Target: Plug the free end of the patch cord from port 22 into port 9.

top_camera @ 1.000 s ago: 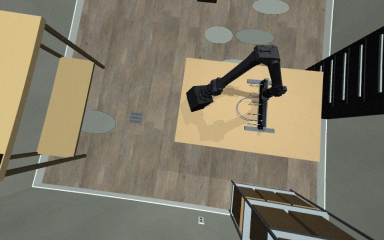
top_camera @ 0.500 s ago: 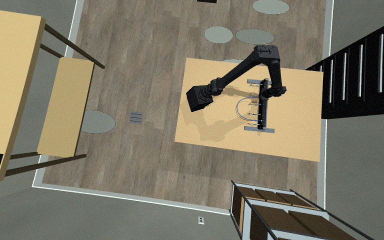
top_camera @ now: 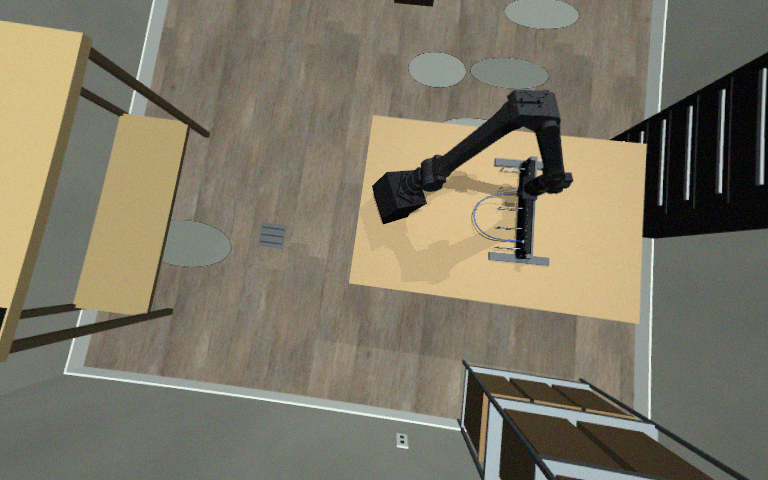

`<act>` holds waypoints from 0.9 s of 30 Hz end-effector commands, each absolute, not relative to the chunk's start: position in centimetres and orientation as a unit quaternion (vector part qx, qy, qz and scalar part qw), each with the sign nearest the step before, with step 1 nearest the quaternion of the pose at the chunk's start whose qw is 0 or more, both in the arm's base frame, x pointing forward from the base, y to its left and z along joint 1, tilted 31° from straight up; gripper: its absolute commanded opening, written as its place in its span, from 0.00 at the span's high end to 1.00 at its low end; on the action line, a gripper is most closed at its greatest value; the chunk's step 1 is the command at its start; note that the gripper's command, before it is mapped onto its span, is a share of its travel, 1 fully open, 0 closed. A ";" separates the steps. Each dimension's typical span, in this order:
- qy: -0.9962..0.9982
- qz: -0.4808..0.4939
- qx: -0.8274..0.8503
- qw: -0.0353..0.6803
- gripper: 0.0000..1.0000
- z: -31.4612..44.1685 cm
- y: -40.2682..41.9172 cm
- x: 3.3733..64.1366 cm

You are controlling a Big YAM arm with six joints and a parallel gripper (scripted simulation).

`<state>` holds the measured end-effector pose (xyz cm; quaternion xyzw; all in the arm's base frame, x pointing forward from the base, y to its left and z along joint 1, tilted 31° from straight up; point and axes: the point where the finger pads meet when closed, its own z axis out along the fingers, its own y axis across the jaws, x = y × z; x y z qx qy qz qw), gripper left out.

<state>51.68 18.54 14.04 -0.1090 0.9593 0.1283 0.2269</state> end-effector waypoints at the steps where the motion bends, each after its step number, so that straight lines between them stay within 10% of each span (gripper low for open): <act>1: 0.960 0.127 -0.100 0.230 1.00 14.9 17.8 51.5; 27: 0.958 0.129 -0.101 0.237 1.00 15.6 18.0 52.0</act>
